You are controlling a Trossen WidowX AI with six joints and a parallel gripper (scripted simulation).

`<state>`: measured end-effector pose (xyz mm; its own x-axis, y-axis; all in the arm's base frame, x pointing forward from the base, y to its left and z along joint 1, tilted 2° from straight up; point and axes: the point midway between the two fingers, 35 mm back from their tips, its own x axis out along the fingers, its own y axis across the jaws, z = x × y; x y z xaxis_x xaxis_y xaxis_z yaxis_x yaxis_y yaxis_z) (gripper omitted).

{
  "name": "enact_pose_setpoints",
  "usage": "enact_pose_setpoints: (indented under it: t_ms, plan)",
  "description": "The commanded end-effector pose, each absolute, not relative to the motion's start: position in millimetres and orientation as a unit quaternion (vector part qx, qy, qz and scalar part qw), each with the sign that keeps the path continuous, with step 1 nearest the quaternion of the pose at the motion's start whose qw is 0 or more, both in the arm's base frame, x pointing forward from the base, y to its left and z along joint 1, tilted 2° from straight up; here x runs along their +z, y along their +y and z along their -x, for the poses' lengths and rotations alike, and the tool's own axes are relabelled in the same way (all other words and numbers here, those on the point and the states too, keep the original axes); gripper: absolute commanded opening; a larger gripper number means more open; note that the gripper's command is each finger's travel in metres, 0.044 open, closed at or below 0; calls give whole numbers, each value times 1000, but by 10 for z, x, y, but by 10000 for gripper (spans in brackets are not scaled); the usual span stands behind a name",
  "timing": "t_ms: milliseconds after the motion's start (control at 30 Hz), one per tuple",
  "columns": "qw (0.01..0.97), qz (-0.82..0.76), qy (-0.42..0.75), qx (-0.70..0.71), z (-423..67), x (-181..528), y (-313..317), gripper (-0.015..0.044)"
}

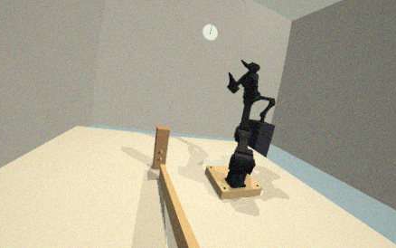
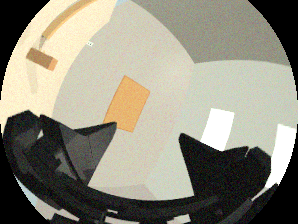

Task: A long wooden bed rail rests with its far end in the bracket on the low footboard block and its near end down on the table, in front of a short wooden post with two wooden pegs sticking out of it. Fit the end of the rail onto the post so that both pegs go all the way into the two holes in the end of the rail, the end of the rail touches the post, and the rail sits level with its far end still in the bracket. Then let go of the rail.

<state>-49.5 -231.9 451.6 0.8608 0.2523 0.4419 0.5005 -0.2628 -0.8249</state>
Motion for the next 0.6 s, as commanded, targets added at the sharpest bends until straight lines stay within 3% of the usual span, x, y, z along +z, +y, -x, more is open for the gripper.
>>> enact_pose_setpoints:
  t_ms: [0, 300, 567]
  plan:
    - [557, 788, -238, -109, 490, 4530, -2292, 426]
    - [503, 846, -175, -16, 52, 4879, -1135, 440]
    - [461, 879, -74, 96, -777, 4757, -169, 440]
